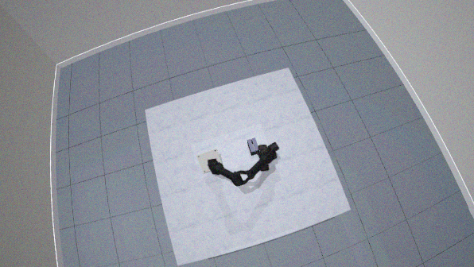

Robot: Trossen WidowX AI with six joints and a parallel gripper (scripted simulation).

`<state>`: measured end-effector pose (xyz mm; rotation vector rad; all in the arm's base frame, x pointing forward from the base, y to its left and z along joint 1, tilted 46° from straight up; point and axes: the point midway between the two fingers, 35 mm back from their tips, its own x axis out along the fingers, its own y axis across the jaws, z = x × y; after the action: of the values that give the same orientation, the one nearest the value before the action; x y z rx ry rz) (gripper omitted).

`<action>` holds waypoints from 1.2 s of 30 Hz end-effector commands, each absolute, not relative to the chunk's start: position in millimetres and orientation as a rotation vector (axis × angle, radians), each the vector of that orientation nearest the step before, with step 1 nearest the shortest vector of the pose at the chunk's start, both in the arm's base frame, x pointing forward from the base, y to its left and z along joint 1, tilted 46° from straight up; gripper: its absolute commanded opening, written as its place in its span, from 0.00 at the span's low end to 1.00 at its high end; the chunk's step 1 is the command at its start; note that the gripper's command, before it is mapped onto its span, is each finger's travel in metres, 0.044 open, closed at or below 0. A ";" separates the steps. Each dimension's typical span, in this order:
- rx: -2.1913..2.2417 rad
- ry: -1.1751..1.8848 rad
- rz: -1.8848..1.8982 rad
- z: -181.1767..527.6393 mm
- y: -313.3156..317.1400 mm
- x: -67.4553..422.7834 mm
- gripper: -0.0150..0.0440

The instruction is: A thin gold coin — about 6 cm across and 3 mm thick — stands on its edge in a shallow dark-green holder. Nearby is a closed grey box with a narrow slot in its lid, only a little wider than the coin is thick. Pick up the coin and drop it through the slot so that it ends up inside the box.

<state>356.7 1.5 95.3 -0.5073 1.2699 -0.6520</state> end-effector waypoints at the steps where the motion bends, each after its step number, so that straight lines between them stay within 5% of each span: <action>1: -0.503 1.268 -0.651 102.4 9.9 356.6 0.25; 36: -0.376 1.208 -0.743 151.4 59.0 342.2 0.25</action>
<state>343.0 57.5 151.2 -0.4437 1.2356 -0.6994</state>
